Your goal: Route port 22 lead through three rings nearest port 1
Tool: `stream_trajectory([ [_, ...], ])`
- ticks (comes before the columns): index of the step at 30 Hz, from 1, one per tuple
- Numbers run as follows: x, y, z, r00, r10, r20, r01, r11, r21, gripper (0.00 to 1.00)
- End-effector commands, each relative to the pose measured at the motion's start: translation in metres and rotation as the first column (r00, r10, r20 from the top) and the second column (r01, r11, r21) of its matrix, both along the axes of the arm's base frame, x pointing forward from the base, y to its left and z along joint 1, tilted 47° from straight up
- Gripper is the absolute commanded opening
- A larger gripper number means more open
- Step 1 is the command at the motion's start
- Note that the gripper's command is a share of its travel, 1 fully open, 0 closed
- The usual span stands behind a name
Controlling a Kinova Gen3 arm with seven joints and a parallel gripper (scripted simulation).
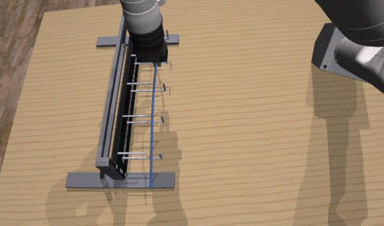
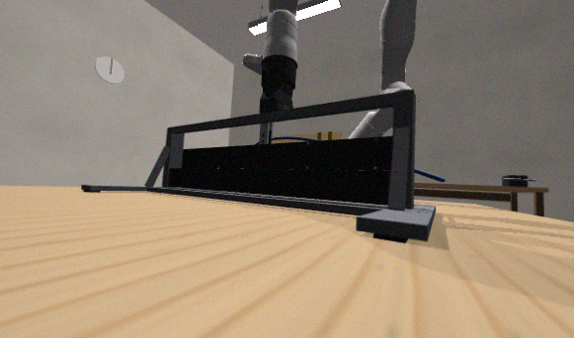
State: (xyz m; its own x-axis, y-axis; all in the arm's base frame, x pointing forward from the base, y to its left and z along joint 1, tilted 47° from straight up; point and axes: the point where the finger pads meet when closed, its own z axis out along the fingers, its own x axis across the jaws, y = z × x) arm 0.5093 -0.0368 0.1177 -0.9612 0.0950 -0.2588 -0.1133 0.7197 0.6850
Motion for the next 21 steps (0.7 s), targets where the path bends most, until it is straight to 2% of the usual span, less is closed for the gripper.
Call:
stream_trajectory([
  [1,0.0002,0.0015,0.0027,1.000,0.002,0.003,-0.002,1.000,0.002,0.00],
  [21,0.0035,0.0105,-0.0062,1.000,0.002,0.003,-0.002,1.000,0.002,0.00],
])
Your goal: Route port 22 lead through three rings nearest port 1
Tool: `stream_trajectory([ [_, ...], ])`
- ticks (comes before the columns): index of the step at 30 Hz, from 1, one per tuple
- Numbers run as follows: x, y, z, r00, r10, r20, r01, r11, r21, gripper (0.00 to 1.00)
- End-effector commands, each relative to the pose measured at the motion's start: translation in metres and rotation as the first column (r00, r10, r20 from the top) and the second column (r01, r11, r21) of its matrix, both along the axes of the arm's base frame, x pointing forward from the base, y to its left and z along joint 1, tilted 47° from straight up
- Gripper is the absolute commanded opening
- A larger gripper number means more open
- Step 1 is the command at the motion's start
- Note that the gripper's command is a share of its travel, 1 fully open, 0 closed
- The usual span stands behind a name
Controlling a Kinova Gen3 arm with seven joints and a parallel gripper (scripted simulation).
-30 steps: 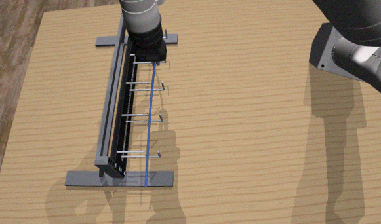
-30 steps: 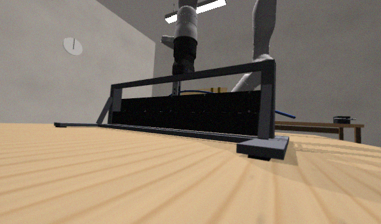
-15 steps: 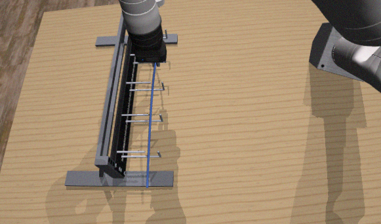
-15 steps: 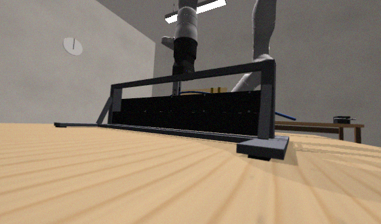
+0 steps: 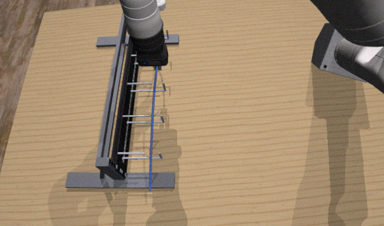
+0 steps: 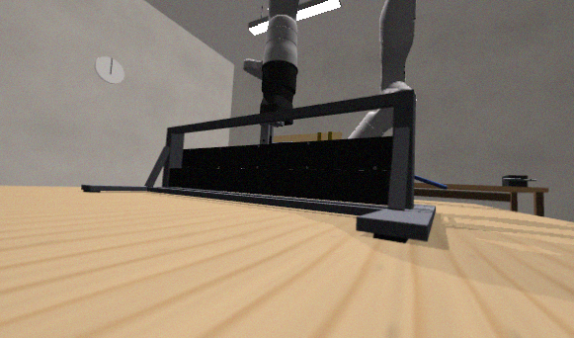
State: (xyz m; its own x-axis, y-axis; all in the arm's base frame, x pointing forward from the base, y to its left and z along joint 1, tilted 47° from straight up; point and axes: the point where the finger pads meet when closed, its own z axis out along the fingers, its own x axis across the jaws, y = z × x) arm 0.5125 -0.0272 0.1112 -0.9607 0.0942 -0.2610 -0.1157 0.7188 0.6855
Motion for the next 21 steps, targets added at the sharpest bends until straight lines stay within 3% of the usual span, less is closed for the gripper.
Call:
stream_trajectory([
  [1,0.000,0.001,0.000,1.000,0.001,0.001,-0.001,1.000,0.001,0.00],
  [21,0.006,0.015,-0.014,1.000,0.001,0.001,-0.001,1.000,0.001,0.00],
])
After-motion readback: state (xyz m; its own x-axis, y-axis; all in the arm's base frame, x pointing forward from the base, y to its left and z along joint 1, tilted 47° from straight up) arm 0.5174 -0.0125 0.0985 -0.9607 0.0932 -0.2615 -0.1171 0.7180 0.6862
